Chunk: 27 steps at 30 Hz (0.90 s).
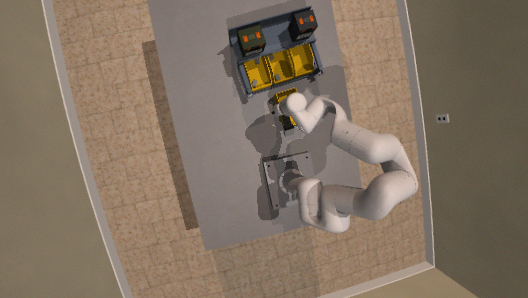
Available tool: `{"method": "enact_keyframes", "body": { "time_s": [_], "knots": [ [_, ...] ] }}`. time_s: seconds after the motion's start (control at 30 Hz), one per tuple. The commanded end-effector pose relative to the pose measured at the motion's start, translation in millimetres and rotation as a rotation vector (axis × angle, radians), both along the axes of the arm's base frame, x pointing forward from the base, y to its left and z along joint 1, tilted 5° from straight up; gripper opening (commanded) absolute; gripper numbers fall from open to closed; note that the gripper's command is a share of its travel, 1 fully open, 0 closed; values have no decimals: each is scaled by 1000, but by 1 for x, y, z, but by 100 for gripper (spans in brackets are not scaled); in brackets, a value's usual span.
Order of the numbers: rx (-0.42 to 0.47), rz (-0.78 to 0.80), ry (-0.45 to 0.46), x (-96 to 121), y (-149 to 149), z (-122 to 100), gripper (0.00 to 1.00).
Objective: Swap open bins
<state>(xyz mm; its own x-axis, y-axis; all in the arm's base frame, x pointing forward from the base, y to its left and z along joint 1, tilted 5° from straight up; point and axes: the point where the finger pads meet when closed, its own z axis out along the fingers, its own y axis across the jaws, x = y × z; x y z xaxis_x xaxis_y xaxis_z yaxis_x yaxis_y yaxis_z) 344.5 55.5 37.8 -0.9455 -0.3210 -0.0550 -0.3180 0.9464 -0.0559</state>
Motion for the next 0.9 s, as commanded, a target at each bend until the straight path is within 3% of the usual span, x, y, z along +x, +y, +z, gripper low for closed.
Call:
{"method": "enact_keyframes", "body": {
  "time_s": [0.0,0.87],
  "knots": [
    [0,0,-2,2,0,-1,0],
    [0,0,-2,2,0,-6,0]
  ]
}}
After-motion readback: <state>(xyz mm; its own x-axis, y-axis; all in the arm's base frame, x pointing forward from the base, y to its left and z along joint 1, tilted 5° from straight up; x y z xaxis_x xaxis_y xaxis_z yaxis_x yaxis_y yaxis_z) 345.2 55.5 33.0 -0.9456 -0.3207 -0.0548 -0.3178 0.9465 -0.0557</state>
